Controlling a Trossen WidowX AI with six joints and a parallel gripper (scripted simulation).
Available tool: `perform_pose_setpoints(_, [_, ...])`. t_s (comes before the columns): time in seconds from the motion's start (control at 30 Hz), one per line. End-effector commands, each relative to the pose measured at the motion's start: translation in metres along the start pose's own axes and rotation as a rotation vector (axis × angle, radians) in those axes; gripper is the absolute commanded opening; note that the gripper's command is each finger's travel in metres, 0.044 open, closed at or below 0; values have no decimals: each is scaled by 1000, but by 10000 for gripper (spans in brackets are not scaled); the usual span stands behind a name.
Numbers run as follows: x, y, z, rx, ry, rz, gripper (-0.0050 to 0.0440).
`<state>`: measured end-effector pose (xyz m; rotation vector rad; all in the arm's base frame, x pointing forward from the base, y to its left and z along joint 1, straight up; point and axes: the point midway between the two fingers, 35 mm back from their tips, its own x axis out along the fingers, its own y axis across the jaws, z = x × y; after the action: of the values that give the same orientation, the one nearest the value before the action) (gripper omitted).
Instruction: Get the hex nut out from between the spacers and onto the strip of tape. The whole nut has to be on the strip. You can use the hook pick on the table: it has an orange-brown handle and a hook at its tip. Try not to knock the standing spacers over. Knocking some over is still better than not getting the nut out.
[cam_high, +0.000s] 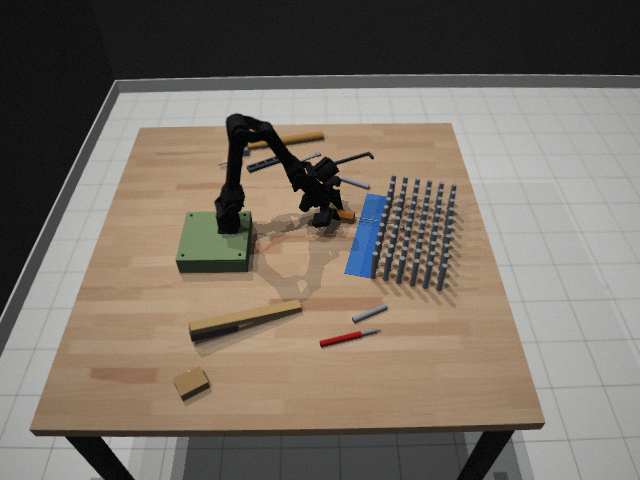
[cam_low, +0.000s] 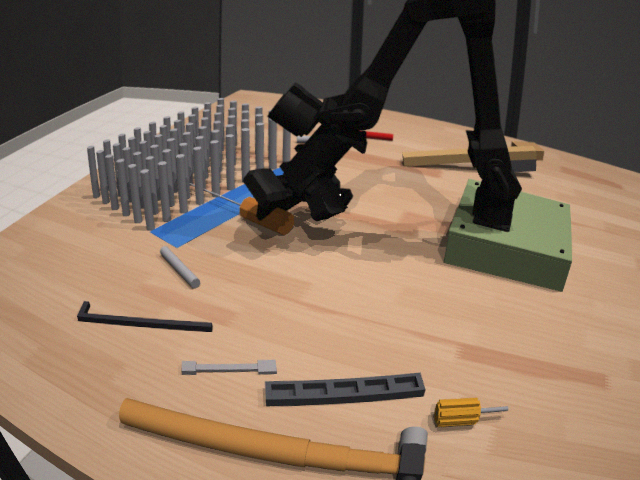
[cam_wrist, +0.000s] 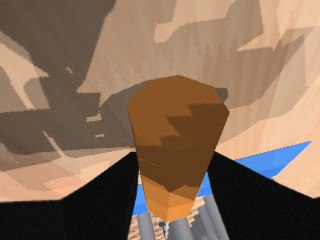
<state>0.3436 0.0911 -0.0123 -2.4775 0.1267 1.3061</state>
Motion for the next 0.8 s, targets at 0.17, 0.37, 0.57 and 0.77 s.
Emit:
perform_pose_setpoints(0.17, [-13,-2,3,17,30,-11,-50])
perform_pose_setpoints(0.37, [-17,-4,11,14,27,-13,-50])
perform_pose_setpoints(0.57, [-20,-3,16,17,27,-12,-50])
perform_pose_setpoints(0.77, [-25,-2,24,18,28,-11,-50])
